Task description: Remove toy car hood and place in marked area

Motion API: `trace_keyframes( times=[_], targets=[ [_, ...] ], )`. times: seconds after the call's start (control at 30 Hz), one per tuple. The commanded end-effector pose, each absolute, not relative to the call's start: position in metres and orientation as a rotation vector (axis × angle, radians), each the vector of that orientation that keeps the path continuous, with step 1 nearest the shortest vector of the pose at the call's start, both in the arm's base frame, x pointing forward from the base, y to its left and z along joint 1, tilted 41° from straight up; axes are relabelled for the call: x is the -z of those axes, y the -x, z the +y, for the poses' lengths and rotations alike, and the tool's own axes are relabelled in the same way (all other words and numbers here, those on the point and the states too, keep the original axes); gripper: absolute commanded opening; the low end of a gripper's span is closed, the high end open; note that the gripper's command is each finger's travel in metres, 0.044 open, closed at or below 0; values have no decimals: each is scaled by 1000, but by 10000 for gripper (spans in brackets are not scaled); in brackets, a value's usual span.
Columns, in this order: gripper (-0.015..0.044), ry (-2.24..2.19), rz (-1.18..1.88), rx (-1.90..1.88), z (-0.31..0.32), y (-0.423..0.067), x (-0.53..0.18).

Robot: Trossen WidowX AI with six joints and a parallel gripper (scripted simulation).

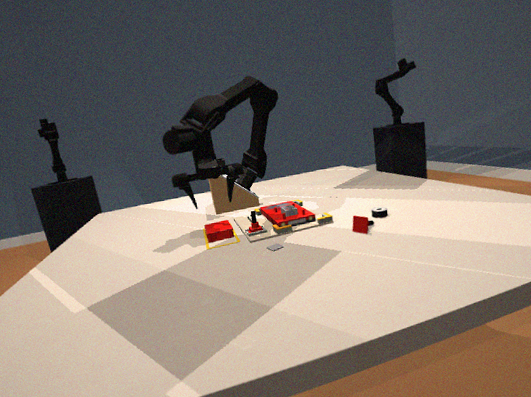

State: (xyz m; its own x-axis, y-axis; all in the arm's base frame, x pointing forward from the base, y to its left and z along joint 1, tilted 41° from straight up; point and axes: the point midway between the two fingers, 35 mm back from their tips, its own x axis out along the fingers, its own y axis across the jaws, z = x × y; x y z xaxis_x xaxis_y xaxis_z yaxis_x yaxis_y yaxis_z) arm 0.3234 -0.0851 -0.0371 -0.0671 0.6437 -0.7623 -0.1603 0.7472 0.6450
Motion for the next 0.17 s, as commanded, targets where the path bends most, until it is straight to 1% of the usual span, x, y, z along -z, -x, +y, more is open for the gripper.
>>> trace_keyframes(
  times=[0.0,0.13],
  targets=[
    [440,-406,1504,-694,-86,-323,37],
    [440,-406,1504,-694,-86,-323,37]
  ],
)
